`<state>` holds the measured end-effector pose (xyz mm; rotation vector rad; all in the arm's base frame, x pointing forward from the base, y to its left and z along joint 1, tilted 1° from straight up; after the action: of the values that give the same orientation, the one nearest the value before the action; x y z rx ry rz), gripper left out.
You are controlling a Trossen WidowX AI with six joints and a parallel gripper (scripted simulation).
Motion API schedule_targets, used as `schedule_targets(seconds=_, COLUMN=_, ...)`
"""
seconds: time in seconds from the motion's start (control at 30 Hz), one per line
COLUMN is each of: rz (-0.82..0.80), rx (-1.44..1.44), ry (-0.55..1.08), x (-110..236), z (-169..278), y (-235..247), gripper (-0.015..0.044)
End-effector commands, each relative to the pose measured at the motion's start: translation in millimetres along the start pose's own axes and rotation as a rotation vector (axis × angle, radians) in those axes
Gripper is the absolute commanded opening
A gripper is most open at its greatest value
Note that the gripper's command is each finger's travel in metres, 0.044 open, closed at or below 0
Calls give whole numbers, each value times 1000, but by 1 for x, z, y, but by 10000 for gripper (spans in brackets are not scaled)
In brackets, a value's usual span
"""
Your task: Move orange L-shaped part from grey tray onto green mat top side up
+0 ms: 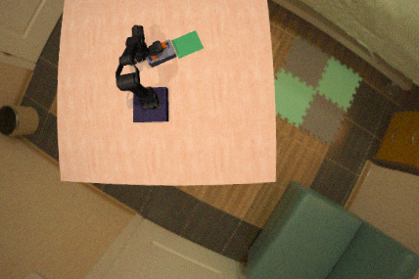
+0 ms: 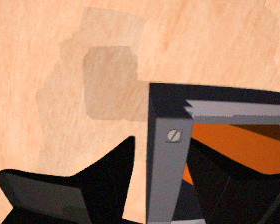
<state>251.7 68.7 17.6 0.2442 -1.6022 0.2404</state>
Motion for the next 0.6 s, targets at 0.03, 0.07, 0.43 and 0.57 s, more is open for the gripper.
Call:
schedule_targets(seconds=0.03, rz=8, rx=-2, ry=12, x=-5, z=2, y=-2, gripper=180)
schedule_targets(seconds=0.07, rz=8, rx=-2, ry=12, x=-5, z=2, y=-2, gripper=180)
schedule_targets(seconds=0.43, rz=8, rx=-2, ry=12, x=-5, z=2, y=-2, gripper=180)
schedule_targets(seconds=0.57, rz=0, rx=0, ry=5, x=-2, z=1, y=0, gripper=180)
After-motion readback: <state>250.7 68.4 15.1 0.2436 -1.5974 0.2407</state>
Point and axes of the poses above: the point midway between the two fingers, 35 mm back from their tips, its own x axis back along the fingers, its own y axis across the jaws, z = x × y, the point moved 1 cm from there along x, back along the fingers, and after that the axes turned 12 degrees about -x, right-handed, at the moved point
